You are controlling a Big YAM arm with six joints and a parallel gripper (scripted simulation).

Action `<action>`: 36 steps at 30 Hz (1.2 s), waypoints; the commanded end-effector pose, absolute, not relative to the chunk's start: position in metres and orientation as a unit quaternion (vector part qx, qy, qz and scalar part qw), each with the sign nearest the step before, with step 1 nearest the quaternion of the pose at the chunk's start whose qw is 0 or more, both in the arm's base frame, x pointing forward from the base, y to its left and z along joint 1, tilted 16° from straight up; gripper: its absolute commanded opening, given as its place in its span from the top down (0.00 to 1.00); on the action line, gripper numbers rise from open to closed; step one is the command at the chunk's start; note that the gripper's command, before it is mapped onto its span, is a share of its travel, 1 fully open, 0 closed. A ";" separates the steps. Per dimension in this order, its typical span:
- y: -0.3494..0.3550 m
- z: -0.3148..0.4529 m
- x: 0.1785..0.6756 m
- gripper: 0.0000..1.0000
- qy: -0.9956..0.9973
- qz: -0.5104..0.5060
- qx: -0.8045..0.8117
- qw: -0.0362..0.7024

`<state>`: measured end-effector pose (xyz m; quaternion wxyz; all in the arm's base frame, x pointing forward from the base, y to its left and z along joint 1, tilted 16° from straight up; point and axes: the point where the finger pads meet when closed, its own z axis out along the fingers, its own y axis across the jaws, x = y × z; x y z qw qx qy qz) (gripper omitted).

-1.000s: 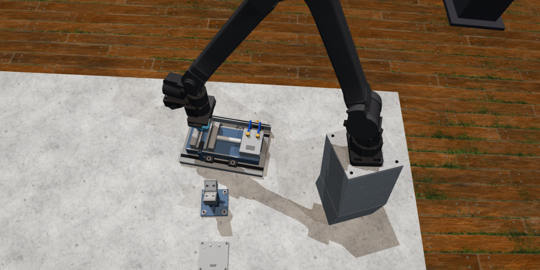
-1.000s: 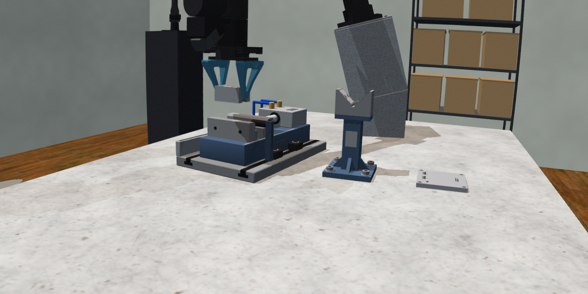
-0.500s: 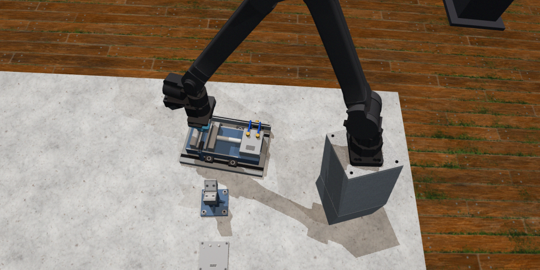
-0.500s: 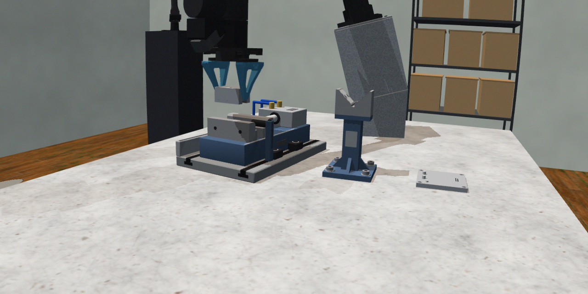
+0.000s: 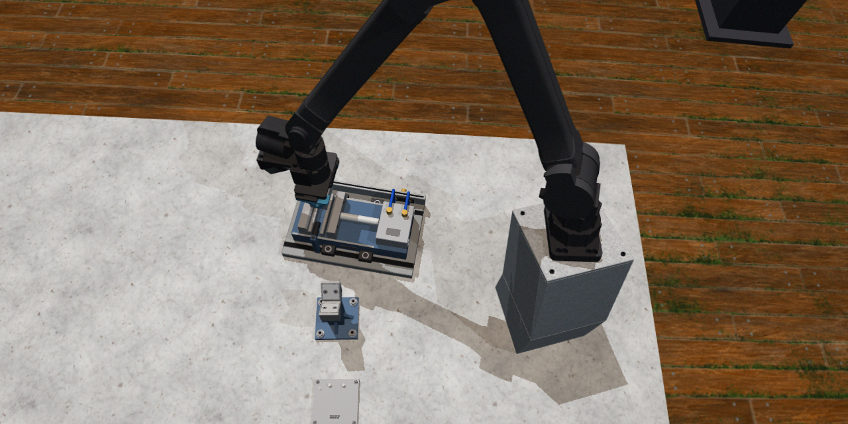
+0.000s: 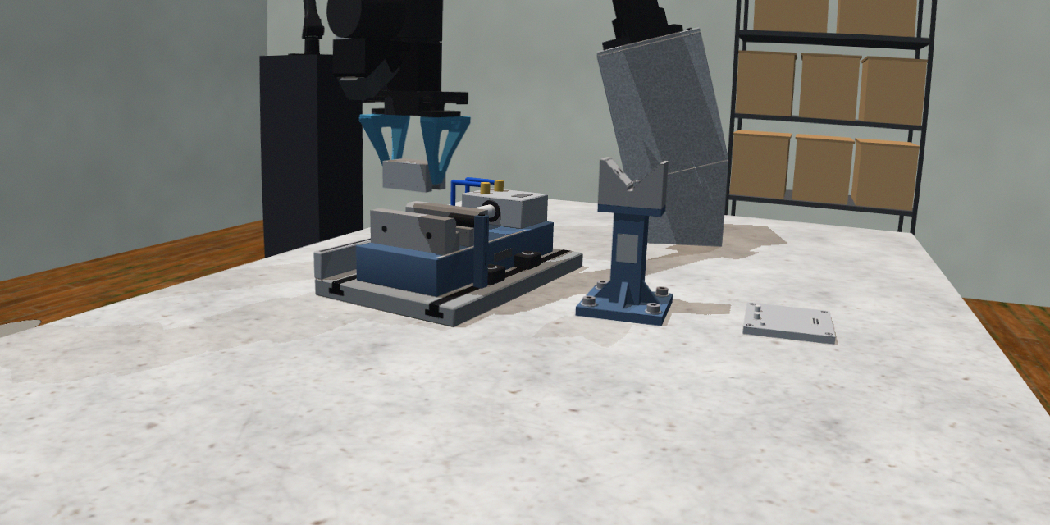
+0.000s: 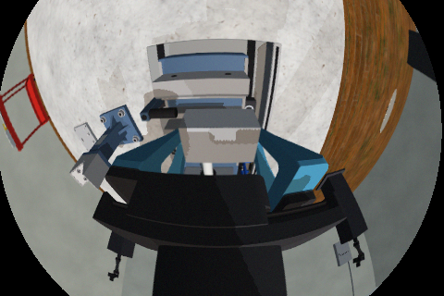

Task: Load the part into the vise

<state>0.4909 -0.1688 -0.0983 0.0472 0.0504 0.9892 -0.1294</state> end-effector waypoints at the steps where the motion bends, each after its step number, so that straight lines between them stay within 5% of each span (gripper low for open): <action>1: -0.177 -0.100 0.504 1.00 0.988 -0.131 0.049 0.059; 36: -0.181 -0.102 0.510 1.00 0.987 -0.133 0.049 0.070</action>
